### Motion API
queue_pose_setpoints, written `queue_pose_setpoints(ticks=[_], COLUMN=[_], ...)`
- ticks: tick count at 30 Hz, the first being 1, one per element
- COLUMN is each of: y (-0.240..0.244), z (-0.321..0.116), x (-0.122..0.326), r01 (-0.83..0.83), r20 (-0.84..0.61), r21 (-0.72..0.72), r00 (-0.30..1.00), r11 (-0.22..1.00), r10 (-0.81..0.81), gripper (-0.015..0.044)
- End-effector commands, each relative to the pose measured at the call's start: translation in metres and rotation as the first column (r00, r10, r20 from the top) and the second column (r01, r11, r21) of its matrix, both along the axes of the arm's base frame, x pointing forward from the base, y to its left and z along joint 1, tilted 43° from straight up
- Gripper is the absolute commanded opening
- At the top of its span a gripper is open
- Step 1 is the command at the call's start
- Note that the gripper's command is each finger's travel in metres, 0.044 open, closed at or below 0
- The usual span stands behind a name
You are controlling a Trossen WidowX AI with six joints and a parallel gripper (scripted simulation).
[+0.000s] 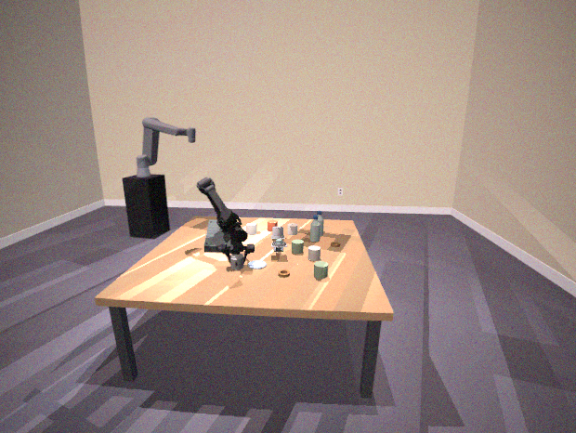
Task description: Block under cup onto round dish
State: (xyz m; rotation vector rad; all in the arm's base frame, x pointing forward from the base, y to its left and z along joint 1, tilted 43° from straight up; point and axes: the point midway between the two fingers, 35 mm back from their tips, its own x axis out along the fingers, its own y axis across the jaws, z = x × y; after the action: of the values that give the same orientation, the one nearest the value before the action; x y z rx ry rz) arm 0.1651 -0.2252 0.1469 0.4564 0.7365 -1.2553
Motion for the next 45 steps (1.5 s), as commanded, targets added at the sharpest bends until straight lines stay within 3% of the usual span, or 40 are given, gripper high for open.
queue_pose_setpoints(ticks=[1,9,12,18,25,45], y=[0.0,0.008,0.035,0.037,0.04,0.074], z=[0.0,0.009,0.036,0.038,0.05,0.034], x=[0.0,0.0,-0.006,-0.007,0.014,0.071], r01=[0.002,0.001,-0.004,-0.004,-0.103,-0.502], r20=[0.002,0.002,0.001,0.001,-0.015,-0.376], r21=[-0.001,0.002,0.005,0.005,-0.043,0.052], r00=[1.0,1.0,1.0,1.0,0.995,0.791], r11=[1.0,1.0,1.0,1.0,0.994,0.863], r10=[-0.002,-0.001,0.004,0.004,0.102,0.483], gripper=[0.0236,0.044,0.044,0.044,0.026,0.026])
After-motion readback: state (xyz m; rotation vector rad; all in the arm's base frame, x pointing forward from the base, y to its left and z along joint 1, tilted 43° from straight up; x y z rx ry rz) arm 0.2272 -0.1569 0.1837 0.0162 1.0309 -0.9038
